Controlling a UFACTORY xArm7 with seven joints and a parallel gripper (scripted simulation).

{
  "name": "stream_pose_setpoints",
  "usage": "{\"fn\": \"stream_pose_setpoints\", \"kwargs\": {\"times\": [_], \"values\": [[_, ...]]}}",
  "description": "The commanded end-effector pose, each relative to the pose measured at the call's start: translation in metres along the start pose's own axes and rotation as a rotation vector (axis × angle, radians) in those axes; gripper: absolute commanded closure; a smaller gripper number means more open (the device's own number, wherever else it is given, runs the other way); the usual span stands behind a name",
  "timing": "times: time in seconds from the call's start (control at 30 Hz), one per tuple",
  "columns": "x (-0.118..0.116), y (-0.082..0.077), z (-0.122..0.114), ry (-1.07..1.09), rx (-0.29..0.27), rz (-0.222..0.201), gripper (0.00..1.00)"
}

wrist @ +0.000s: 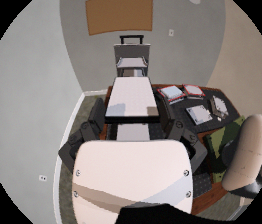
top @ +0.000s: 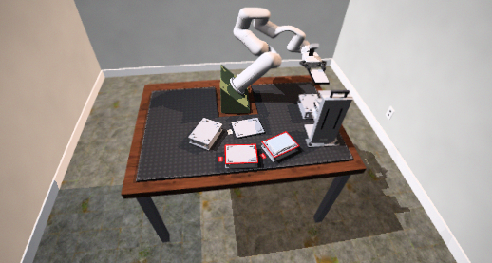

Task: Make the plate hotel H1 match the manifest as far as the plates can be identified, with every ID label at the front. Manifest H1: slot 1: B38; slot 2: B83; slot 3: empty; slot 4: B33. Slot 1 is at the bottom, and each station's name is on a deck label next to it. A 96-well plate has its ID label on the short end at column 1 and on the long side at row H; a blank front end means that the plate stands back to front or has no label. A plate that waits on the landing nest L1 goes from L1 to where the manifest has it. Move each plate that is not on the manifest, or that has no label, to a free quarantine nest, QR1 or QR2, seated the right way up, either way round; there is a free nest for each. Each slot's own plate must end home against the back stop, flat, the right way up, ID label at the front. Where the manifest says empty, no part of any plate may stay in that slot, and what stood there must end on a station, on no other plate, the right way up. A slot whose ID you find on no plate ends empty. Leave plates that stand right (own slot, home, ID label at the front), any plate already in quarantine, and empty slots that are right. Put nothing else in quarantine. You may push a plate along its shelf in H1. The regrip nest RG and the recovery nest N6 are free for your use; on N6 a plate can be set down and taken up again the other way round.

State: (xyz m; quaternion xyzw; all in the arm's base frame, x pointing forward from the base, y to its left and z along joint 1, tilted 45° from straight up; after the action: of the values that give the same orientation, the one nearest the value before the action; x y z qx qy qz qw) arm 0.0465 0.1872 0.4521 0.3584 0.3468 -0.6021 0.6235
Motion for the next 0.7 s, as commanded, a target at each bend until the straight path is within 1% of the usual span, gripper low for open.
{"fn": "stream_pose_setpoints", "kwargs": {"times": [0.0,0.67], "values": [[0.001,0.0,-0.005,0.002,-0.001,0.0,1.0],[0.009,0.0,-0.034,0.002,-0.001,-0.001,1.0]]}}
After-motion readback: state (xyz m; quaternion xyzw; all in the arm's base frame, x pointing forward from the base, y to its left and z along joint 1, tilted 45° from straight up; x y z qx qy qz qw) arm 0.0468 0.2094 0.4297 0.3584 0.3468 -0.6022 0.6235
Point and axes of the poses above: the point where the finger pads meet when closed, its own y axis out along the fingers, its own x axis across the jaws, z = x × y, the point moved 4 cm from there along -y, back along the fingers, and after that the axes turned 15 degrees about y, right-handed, at the moved point
